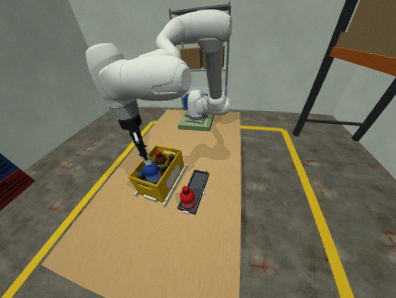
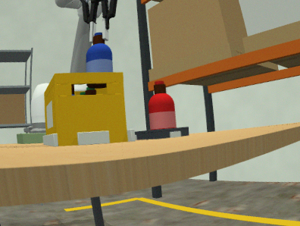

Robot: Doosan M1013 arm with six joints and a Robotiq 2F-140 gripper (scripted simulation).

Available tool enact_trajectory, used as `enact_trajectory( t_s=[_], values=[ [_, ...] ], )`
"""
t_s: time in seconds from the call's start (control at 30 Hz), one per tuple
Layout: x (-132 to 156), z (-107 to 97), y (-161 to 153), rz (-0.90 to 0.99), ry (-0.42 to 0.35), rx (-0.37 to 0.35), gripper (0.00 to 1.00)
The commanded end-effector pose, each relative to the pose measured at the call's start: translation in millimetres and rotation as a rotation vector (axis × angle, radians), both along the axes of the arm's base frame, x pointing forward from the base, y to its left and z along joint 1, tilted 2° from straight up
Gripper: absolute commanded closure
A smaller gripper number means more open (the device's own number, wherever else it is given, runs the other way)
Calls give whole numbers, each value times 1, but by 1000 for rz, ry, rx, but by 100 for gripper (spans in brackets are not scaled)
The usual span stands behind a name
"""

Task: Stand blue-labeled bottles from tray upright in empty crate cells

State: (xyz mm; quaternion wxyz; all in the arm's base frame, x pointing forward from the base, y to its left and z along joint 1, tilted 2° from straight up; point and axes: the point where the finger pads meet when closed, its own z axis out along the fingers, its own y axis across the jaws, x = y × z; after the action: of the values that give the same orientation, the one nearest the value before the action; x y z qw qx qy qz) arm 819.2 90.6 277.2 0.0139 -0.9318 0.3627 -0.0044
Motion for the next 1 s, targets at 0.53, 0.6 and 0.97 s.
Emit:
enact_trajectory(
  t_s=[0.53, 0.6, 0.97],
  values=[
    [0, -3, 0, 0, 0, 0, 100],
    [0, -4, 0, 0, 0, 0, 100],
    [0, -13, 0, 0, 0, 0, 100]
  ],
)
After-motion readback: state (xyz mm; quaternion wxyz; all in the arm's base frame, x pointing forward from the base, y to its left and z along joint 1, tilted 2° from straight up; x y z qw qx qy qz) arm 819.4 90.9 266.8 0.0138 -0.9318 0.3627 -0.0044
